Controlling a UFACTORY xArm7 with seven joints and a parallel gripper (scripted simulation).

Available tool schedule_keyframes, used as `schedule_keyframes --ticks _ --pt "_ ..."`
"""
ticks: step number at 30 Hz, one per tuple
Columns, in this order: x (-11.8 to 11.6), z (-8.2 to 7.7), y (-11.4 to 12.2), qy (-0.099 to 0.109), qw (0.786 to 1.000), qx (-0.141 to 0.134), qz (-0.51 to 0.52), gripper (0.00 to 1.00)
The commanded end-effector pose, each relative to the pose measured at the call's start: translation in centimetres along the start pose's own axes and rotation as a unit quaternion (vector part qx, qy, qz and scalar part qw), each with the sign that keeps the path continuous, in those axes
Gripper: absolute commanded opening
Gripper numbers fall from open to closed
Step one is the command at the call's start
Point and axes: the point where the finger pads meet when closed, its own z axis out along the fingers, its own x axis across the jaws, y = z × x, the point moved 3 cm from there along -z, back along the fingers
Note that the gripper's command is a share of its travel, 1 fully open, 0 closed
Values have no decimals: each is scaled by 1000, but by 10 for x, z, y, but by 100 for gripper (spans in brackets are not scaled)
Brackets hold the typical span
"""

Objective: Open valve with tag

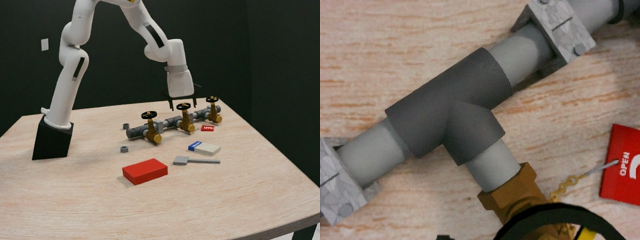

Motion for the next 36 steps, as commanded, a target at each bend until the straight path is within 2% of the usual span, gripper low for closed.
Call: schedule_keyframes --ticks 1,8,16,18,19,22,24,29,33,35,36 --pt "2 -1 -1 2 1000 0 18 100" --pt "2 -1 -1 2 988 1 154 100" --pt "2 -1 0 0 929 5 371 100" --pt "2 -1 0 0 929 5 371 100" --pt "2 -1 0 1 897 4 441 100" --pt "2 -1 0 -3 869 9 494 100" --pt "2 -1 0 -6 842 12 539 100" --pt "2 -1 1 -12 763 18 646 100" --pt "2 -1 1 -17 690 22 723 100" --pt "2 -1 1 -17 690 22 723 100" --pt "2 -1 1 -18 632 23 774 100"
